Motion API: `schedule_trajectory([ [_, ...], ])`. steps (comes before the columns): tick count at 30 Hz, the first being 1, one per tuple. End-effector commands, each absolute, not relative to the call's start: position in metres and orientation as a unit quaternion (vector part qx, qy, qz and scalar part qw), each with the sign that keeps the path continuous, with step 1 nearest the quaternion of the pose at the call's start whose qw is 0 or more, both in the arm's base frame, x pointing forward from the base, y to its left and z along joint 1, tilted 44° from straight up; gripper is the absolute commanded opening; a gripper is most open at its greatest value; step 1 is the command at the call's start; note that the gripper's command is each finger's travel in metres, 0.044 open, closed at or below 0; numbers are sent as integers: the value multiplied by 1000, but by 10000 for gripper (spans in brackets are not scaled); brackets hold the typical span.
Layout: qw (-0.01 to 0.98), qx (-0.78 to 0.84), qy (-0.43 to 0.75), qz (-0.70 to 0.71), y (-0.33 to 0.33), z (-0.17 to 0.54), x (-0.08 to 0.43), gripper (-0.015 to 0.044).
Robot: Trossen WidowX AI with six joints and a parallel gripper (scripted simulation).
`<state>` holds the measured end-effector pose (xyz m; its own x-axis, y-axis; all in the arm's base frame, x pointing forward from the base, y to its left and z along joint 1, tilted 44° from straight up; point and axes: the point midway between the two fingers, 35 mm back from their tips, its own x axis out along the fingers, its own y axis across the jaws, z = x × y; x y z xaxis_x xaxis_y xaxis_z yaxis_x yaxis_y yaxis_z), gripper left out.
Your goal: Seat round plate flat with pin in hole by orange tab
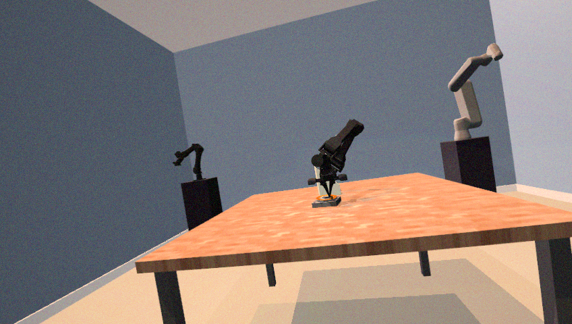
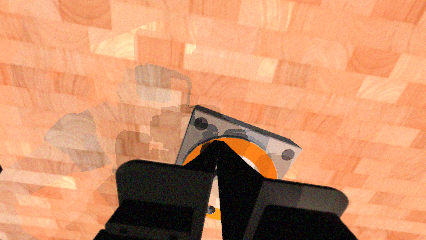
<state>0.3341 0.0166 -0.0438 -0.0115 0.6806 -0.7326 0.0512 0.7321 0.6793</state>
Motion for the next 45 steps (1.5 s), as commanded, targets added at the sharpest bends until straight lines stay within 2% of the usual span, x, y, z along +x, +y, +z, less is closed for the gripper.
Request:
schedule_trajectory([
  [1,642,276,672,247,24,-42,330,0],
  [45,641,277,672,247,41,-25,304,0],
])
